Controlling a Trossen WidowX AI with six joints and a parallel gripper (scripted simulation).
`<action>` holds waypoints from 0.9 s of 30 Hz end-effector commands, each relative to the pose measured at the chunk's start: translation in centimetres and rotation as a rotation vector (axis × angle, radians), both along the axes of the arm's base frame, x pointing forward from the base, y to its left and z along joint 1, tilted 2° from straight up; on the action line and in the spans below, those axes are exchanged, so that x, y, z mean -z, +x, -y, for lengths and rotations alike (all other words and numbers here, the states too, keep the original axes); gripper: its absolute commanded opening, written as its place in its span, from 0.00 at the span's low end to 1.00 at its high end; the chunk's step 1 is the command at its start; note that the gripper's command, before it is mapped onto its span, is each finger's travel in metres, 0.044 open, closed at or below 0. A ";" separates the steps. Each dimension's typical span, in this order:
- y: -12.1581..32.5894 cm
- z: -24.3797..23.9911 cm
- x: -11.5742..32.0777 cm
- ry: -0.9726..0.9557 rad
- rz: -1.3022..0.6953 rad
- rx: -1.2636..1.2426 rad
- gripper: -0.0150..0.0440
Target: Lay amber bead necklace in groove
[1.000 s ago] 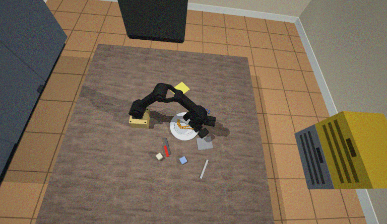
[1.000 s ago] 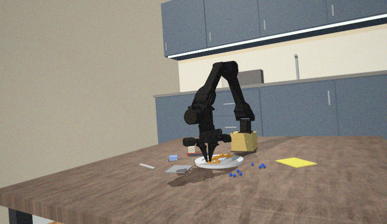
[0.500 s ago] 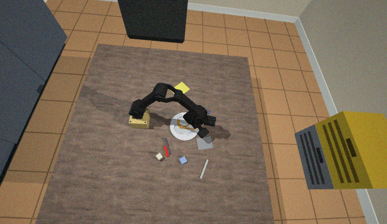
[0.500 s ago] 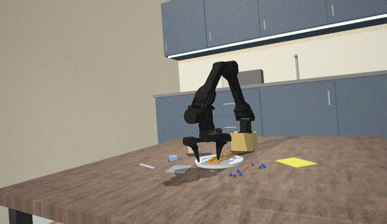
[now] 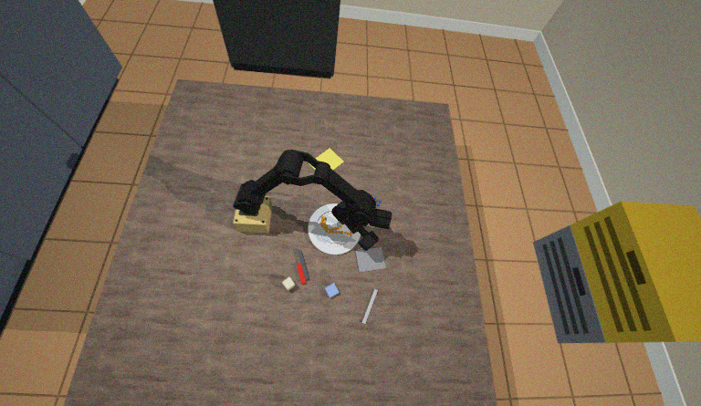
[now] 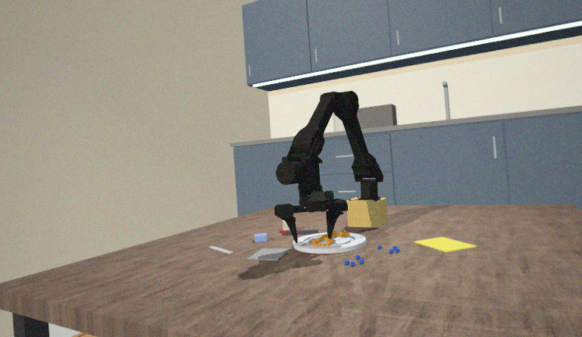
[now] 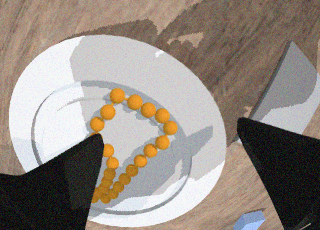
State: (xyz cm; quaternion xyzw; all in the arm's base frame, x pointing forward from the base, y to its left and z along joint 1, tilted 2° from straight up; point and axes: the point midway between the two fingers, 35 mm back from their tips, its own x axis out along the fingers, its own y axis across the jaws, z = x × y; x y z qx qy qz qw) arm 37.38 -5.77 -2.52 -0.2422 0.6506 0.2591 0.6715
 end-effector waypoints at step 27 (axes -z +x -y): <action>-1.0 0.3 -2.5 0.016 -0.025 0.707 0.60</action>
